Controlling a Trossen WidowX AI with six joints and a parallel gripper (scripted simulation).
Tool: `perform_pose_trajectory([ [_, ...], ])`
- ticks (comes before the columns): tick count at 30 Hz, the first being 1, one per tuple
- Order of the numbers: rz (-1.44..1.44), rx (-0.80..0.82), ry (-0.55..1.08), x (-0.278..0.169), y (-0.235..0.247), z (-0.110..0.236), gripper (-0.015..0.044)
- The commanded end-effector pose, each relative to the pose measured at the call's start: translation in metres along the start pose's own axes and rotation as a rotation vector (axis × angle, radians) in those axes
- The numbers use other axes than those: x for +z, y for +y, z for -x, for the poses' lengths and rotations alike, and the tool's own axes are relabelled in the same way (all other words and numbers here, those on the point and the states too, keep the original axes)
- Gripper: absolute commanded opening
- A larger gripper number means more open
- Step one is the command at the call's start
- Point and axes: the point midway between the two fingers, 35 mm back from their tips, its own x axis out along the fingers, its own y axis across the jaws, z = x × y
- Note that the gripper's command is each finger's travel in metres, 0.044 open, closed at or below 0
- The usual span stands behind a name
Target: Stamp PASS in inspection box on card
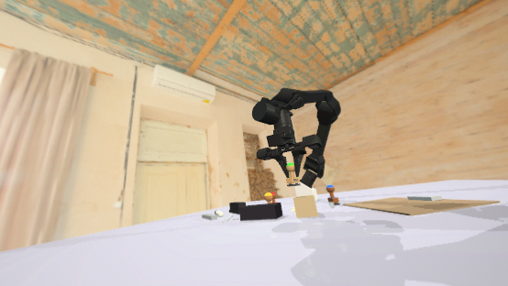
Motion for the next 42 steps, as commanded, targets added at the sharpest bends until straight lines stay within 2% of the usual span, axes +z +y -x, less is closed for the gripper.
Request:
perform_pose_trajectory([
  [1,-0.002,-0.010,0.006,-0.005,-0.030,-0.001,0.0000],
  [21,0.003,0.016,0.015,-0.070,-0.174,-0.001,0.0000],
  [42,0.002,0.019,0.015,-0.072,-0.179,-0.012,0.0000],
])
